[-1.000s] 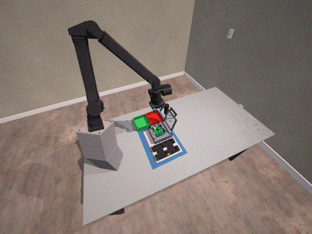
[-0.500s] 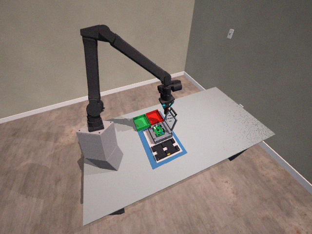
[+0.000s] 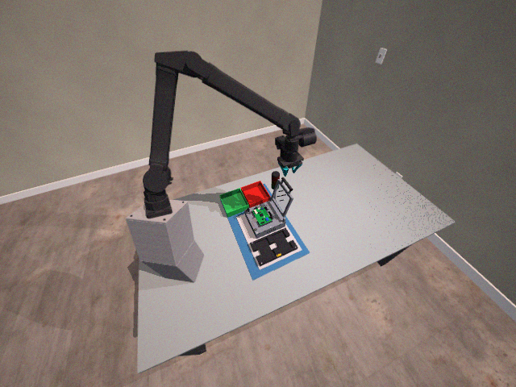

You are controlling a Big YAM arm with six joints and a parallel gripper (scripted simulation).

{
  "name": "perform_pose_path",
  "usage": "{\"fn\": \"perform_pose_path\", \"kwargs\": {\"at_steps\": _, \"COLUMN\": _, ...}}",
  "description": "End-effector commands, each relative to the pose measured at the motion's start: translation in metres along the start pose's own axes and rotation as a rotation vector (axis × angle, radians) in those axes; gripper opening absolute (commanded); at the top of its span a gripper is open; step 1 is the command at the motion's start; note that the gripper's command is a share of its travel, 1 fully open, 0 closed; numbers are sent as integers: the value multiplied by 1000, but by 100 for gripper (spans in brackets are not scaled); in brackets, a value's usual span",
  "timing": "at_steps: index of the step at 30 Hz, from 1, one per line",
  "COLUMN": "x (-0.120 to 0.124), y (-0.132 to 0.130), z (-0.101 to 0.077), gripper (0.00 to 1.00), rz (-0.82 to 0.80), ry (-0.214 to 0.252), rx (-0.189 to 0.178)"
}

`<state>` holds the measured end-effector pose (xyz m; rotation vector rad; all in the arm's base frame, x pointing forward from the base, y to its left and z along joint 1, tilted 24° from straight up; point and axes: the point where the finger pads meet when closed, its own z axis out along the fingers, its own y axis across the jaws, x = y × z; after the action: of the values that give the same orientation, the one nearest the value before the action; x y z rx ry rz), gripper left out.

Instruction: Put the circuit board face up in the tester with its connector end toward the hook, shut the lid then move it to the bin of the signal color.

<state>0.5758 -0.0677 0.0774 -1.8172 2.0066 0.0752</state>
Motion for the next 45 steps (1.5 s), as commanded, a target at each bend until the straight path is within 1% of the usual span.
{"fn": "perform_pose_path", "kwargs": {"at_steps": 1, "x": 0, "y": 9, "z": 10, "gripper": 48, "rz": 17, "ry": -3, "rx": -38}}
{"fn": "perform_pose_path", "kwargs": {"at_steps": 3, "x": -2, "y": -4, "z": 3, "gripper": 48, "rz": 7, "ry": -1, "rx": -13}}
{"fn": "perform_pose_path", "kwargs": {"at_steps": 7, "x": -4, "y": -5, "z": 8, "gripper": 48, "rz": 0, "ry": -1, "rx": -5}}
{"fn": "perform_pose_path", "kwargs": {"at_steps": 11, "x": -3, "y": 3, "z": 18, "gripper": 48, "rz": 6, "ry": -2, "rx": -16}}
{"fn": "perform_pose_path", "kwargs": {"at_steps": 15, "x": -3, "y": -1, "z": 20, "gripper": 48, "rz": 5, "ry": -1, "rx": -9}}
{"fn": "perform_pose_path", "kwargs": {"at_steps": 16, "x": 6, "y": 1, "z": 20, "gripper": 48, "rz": 19, "ry": 2, "rx": -7}}
{"fn": "perform_pose_path", "kwargs": {"at_steps": 17, "x": 4, "y": 2, "z": 24, "gripper": 48, "rz": 17, "ry": 1, "rx": -12}}
{"fn": "perform_pose_path", "kwargs": {"at_steps": 19, "x": -4, "y": -1, "z": 28, "gripper": 48, "rz": 4, "ry": -2, "rx": -9}}
{"fn": "perform_pose_path", "kwargs": {"at_steps": 22, "x": -3, "y": 3, "z": 35, "gripper": 48, "rz": 6, "ry": -2, "rx": -16}}
{"fn": "perform_pose_path", "kwargs": {"at_steps": 25, "x": 0, "y": -2, "z": 34, "gripper": 48, "rz": 9, "ry": 0, "rx": -4}}
{"fn": "perform_pose_path", "kwargs": {"at_steps": 27, "x": 4, "y": -1, "z": 35, "gripper": 48, "rz": 12, "ry": 1, "rx": -5}}
{"fn": "perform_pose_path", "kwargs": {"at_steps": 45, "x": 3, "y": 0, "z": 35, "gripper": 48, "rz": 11, "ry": 0, "rx": -7}}
